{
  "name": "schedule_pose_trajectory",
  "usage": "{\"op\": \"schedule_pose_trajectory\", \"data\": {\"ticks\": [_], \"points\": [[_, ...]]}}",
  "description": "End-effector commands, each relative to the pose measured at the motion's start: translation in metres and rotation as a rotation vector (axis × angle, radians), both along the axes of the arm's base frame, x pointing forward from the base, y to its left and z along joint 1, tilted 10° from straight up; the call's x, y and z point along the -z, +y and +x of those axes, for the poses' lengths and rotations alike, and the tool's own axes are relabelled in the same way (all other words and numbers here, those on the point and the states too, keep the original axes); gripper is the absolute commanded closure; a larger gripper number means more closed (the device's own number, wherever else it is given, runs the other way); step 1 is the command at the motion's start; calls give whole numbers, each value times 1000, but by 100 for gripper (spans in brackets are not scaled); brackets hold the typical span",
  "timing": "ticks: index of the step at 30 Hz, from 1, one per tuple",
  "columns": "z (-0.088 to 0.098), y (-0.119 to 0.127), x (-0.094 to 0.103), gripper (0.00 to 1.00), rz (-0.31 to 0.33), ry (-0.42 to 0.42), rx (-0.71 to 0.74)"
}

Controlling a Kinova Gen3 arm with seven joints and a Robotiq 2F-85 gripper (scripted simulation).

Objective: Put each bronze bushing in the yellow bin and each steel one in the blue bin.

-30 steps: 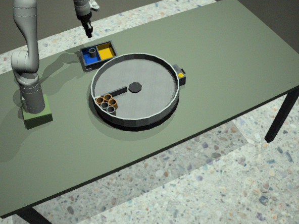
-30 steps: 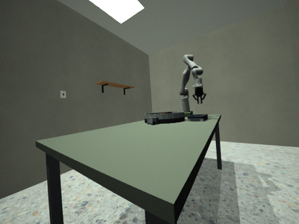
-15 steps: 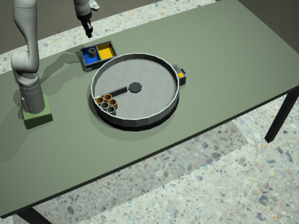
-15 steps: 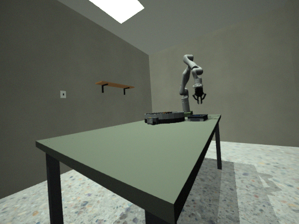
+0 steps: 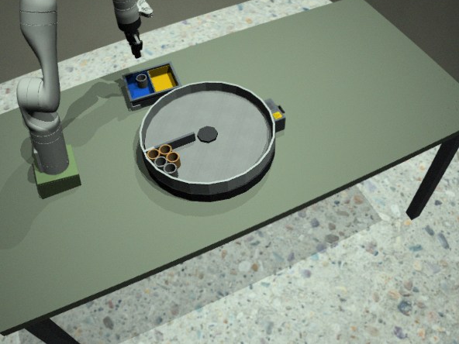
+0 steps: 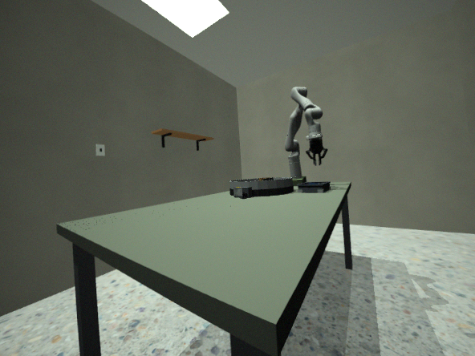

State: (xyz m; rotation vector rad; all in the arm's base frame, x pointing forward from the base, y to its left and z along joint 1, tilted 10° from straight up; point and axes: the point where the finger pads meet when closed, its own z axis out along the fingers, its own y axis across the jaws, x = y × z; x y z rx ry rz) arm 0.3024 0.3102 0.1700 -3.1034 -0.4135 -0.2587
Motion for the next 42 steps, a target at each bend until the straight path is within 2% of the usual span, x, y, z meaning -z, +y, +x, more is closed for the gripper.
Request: {"op": "schedule_pose_trajectory", "data": {"ticks": [1,25,27,29,32,35,40,42], "points": [[0,0,-1,81,1,-1,0],[0,0,-1,81,1,-1,0],[2,-23,1,82,-2,-1,-22],[2,-23,1,82,-2,-1,-22],[5,-58,2,82,-7,-2,-54],[5,-58,2,82,-7,-2,-54],[9,-116,5,82,-16,-4,-108],[9,-116,5,82,-16,-4,-108]]}}
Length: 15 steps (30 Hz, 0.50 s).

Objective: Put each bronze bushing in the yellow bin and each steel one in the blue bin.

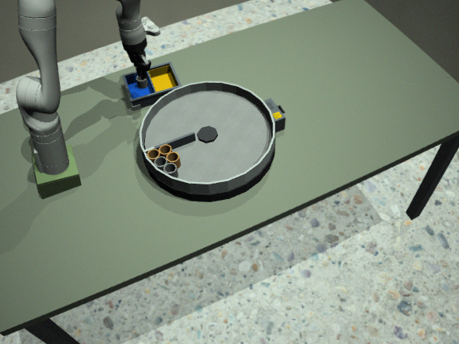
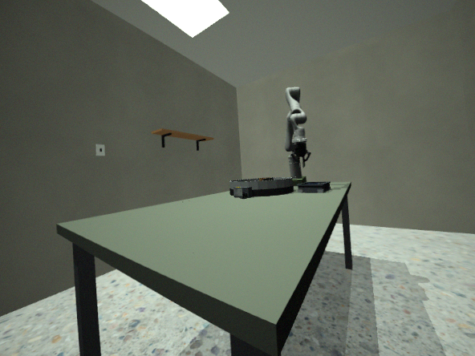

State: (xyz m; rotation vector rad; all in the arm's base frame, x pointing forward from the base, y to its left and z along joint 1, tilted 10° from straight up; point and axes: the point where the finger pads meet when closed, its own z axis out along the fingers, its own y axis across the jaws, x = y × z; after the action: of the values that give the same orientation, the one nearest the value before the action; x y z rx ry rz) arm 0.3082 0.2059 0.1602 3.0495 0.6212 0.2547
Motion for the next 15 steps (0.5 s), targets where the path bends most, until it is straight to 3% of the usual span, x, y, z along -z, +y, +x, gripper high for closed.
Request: {"op": "schedule_pose_trajectory", "data": {"ticks": [1,2,4,8,11,15], "points": [[3,-11,-4,82,15,0,26],[4,-23,-4,82,13,0,16],[4,-23,-4,82,13,0,16],[8,-69,-1,82,6,-1,-28],[8,-69,-1,82,6,-1,-28],[12,-116,1,82,-1,-2,-71]]}}
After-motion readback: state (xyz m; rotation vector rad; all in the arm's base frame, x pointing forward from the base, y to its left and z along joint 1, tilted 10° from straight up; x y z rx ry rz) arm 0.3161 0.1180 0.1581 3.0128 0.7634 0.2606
